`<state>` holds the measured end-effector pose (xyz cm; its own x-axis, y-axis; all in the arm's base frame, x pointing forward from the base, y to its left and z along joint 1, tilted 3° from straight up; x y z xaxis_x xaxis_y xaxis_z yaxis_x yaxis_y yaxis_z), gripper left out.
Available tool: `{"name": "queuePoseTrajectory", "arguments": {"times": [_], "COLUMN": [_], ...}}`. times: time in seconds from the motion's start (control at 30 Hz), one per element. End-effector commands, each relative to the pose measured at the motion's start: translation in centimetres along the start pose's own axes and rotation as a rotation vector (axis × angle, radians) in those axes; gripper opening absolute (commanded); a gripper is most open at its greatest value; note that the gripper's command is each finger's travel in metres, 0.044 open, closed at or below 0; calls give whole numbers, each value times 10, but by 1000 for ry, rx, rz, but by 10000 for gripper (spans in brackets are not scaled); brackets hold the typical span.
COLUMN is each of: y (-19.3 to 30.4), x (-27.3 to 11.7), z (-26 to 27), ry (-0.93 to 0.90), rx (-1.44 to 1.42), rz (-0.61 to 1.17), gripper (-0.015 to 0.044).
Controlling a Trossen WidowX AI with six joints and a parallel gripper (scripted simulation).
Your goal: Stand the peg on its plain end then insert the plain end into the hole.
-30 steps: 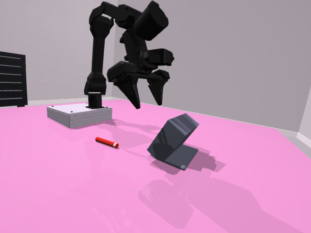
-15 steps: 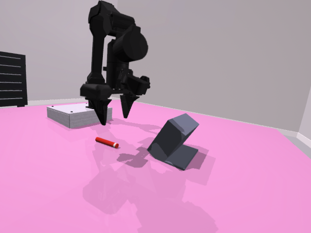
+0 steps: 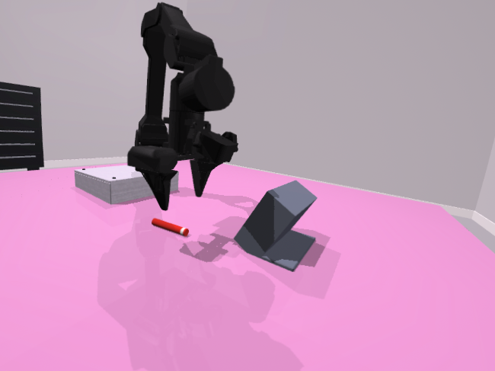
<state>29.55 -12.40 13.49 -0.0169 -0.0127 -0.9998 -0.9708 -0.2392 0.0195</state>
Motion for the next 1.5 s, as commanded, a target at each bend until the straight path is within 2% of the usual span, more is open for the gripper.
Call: {"name": "queuePoseTrajectory", "arguments": {"times": [0.0,1.1,1.47], "y": [0,2,2], "x": [6,57,57], "z": [0,1,1], "ry": [4,4,4], "rx": [-3,-4,-4], "rz": [4,4,4], "gripper": [440,440,151]}}
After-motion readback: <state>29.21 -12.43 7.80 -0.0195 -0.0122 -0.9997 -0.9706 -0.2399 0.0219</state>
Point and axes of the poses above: the point midway between the two fingers, 35 mm back from their tips, its own x axis out along the fingers, its own z axis across the jaws, y = z × x, the point moved 10 cm from there along -x, back along the fingers, and after that the axes turned 4 degrees about -x, right-handed, at the moved point
